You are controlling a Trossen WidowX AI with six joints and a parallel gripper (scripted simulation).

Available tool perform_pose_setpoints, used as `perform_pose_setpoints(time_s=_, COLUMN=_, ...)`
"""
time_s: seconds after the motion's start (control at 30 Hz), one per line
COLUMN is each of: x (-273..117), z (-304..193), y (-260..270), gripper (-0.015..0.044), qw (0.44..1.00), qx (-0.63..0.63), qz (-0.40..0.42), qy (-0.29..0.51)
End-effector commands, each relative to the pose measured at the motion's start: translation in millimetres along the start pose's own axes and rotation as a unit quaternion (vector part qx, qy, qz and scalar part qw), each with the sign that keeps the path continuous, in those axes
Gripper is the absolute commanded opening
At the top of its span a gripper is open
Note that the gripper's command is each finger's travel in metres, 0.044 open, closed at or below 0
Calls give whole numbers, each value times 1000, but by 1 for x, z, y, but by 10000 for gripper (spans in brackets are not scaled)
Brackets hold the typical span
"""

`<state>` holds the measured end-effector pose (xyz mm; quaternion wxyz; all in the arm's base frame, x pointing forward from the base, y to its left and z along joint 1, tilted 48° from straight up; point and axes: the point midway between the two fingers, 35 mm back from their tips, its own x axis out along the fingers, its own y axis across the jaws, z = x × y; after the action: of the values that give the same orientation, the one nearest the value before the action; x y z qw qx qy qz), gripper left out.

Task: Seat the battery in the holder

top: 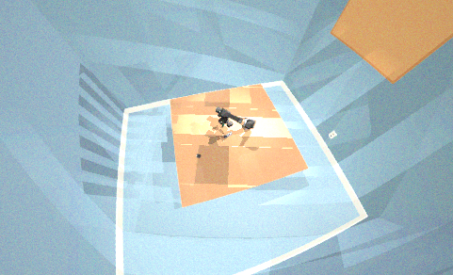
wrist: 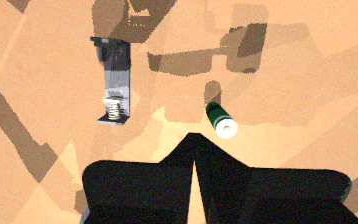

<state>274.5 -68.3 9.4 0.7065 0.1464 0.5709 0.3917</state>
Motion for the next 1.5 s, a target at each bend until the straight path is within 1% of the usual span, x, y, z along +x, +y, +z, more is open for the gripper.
perform_pose_setpoints(time_s=0.0, x=33, z=-3, y=4, gripper=0, qw=1000, qx=5, qz=11, qy=4)
perform_pose_setpoints(time_s=0.07, x=47, z=-4, y=6, gripper=0, qw=1000, qx=4, qz=12, qy=3)
perform_pose_setpoints(time_s=0.13, x=52, z=-4, y=7, gripper=0, qw=1000, qx=4, qz=12, qy=3)
perform_pose_setpoints(time_s=1.47, x=52, z=-4, y=-52, gripper=0, qw=1000, qx=3, qz=10, qy=3)
